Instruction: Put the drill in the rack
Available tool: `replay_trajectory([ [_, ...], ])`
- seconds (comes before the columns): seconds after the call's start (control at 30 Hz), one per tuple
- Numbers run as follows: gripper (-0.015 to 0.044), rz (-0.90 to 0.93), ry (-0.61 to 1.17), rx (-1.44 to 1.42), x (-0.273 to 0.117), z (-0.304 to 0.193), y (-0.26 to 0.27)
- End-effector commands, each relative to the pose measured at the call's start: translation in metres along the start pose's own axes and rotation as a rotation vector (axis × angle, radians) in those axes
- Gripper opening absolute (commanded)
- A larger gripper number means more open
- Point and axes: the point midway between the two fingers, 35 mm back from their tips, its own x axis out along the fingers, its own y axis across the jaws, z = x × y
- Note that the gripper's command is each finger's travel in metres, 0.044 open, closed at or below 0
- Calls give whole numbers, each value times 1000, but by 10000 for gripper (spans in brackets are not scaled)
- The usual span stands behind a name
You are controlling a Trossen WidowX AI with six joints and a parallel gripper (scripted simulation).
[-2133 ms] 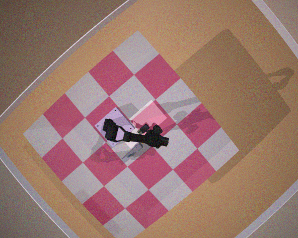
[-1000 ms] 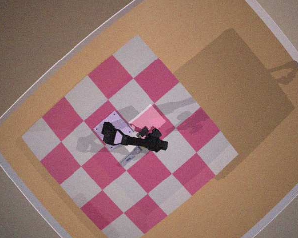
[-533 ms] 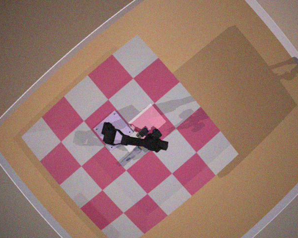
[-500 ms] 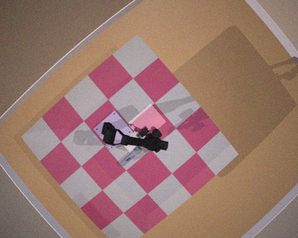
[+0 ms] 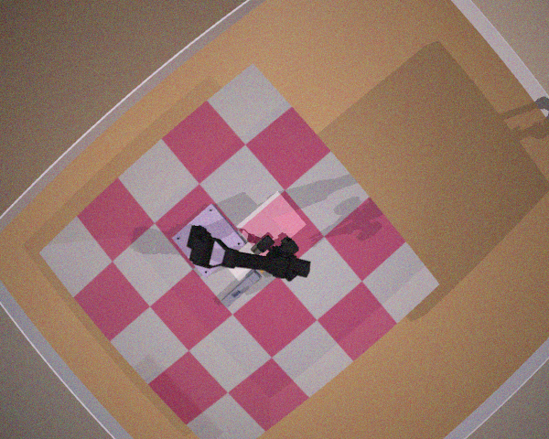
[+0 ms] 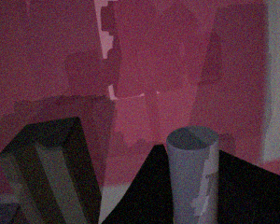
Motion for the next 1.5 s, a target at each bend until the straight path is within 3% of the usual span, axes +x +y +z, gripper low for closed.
replay_trajectory([
  [0.0,0,-3,-5,-1,-1,1,4],
  [1.47,0,3,-7,-1,1,17,76],
])
